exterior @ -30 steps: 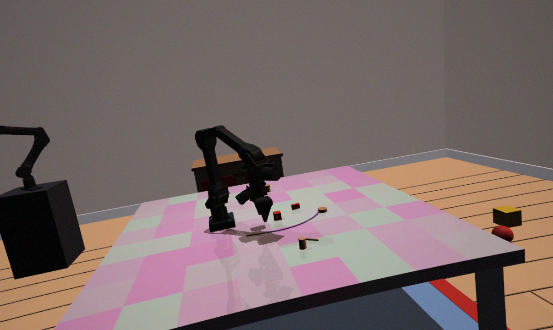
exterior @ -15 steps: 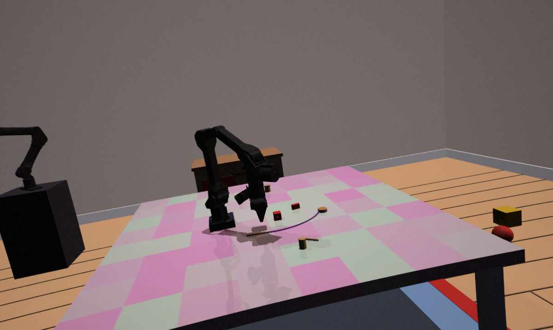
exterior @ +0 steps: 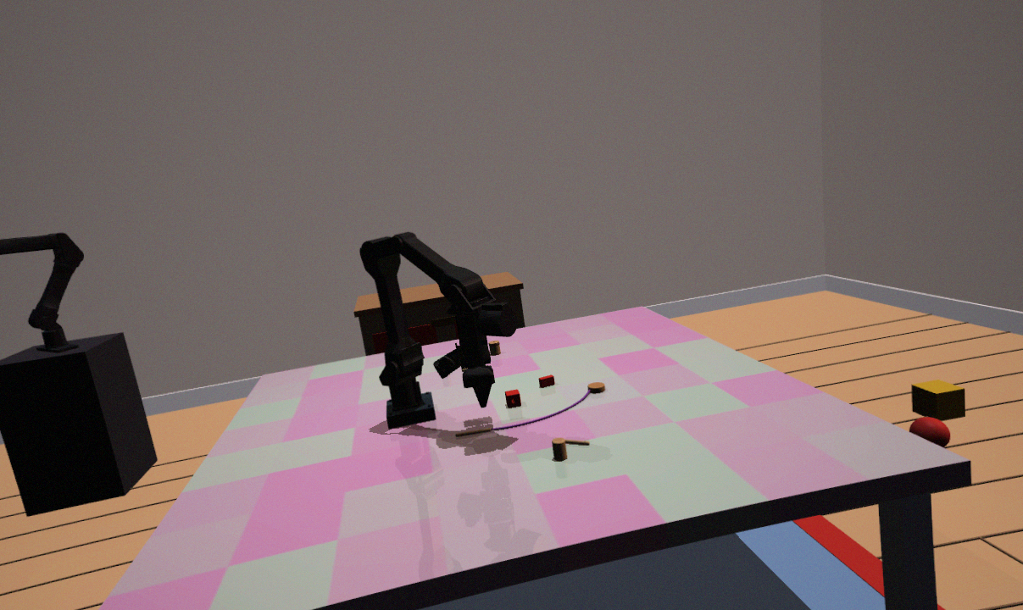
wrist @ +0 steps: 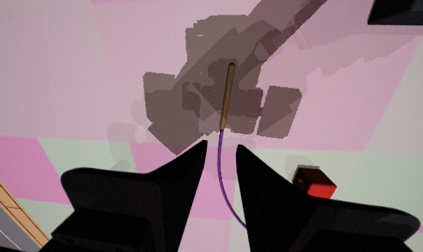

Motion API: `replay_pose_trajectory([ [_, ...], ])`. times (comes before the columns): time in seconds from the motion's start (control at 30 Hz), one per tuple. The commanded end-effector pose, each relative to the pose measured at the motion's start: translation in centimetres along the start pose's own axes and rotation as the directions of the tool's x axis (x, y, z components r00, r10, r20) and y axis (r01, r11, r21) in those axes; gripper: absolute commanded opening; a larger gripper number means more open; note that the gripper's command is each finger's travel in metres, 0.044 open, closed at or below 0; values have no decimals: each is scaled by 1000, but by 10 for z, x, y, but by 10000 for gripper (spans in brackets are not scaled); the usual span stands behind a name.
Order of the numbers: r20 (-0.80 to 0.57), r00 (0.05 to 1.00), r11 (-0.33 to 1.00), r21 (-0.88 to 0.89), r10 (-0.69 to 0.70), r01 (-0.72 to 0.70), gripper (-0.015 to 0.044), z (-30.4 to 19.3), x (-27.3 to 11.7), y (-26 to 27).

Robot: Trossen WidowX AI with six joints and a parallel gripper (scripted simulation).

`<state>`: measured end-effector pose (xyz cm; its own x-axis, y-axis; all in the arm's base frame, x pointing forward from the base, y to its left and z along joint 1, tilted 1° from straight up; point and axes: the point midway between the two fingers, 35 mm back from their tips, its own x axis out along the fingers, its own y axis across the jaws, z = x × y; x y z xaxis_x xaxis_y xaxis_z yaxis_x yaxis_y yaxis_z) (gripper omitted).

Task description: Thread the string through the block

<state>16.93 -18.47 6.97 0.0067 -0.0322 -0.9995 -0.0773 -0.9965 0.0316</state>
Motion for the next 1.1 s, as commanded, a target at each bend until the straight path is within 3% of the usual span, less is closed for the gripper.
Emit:
replay_pose_trajectory([
  [0.0, 0, 1000, 1000, 3, -5, 5, 121, 0, 2, -1],
  [1.07, 1, 1000, 1000, 3, -5, 5, 121, 0, 54, -1],
])
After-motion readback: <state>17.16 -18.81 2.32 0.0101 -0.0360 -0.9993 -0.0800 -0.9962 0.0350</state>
